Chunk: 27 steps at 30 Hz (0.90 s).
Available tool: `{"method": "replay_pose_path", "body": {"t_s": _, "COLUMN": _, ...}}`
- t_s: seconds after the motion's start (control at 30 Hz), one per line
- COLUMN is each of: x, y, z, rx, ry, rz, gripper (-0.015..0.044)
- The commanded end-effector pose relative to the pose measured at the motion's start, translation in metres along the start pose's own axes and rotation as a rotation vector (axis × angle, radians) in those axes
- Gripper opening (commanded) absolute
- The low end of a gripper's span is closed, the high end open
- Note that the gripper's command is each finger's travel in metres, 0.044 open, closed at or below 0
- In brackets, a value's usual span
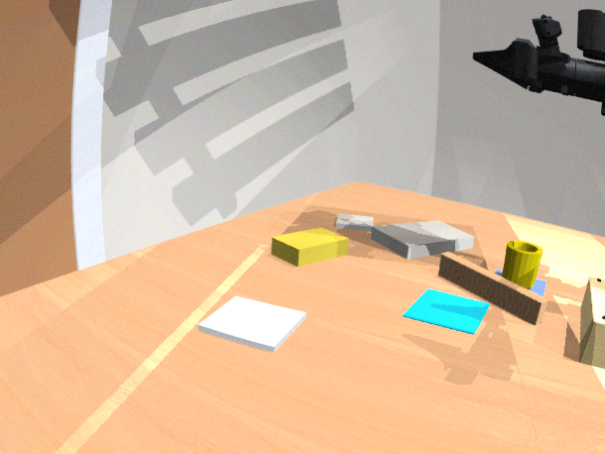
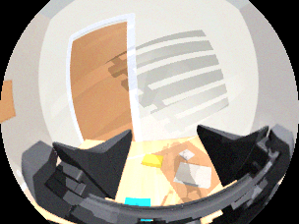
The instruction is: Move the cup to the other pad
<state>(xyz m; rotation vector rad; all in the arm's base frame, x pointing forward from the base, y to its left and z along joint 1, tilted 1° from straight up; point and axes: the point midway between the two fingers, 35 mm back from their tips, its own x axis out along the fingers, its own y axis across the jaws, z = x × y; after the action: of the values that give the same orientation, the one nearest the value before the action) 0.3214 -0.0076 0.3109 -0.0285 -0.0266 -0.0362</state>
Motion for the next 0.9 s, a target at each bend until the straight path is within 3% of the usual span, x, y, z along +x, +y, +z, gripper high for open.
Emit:
{"method": "replay_pose_path", "body": {"t_s": 0.0, "x": 0.001, "y": -0.001, "z": -0.004, "rx": -0.016, "ry": 0.018, "rz": -0.003, "gripper": 0.0374}}
{"method": "replay_pose_path", "body": {"t_s": 0.13, "x": 0.017, "y": -0.023, "z": -0.077, "rx": -0.324, "ry": 0.396, "rz": 0.004, "gripper": 0.0269}}
{"method": "replay_pose_path", "body": {"t_s": 0.27, "x": 0.007, "y": -0.041, "z": -0.138, "rx": -0.558, "ry": 0.732, "rz": 0.116, "gripper": 0.0167}}
{"method": "replay_pose_path", "body": {"t_s": 0.47, "x": -0.031, "y": -0.060, "z": -0.198, "rx": -0.768, "ry": 1.118, "rz": 0.405, "gripper": 0.0167}}
{"method": "replay_pose_path", "body": {"t_s": 0.63, "x": -0.074, "y": -0.068, "z": -0.227, "rx": -0.845, "ry": 1.360, "rz": 0.759, "gripper": 0.0167}}
{"method": "replay_pose_path", "body": {"t_s": 0.7, "x": -0.088, "y": -0.065, "z": -0.231, "rx": -0.847, "ry": 1.398, "rz": 0.844, "gripper": 0.0167}}
{"method": "replay_pose_path", "body": {"t_s": 0.87, "x": -0.090, "y": -0.065, "z": -0.231, "rx": -0.847, "ry": 1.402, "rz": 0.855, "gripper": 0.0167}}
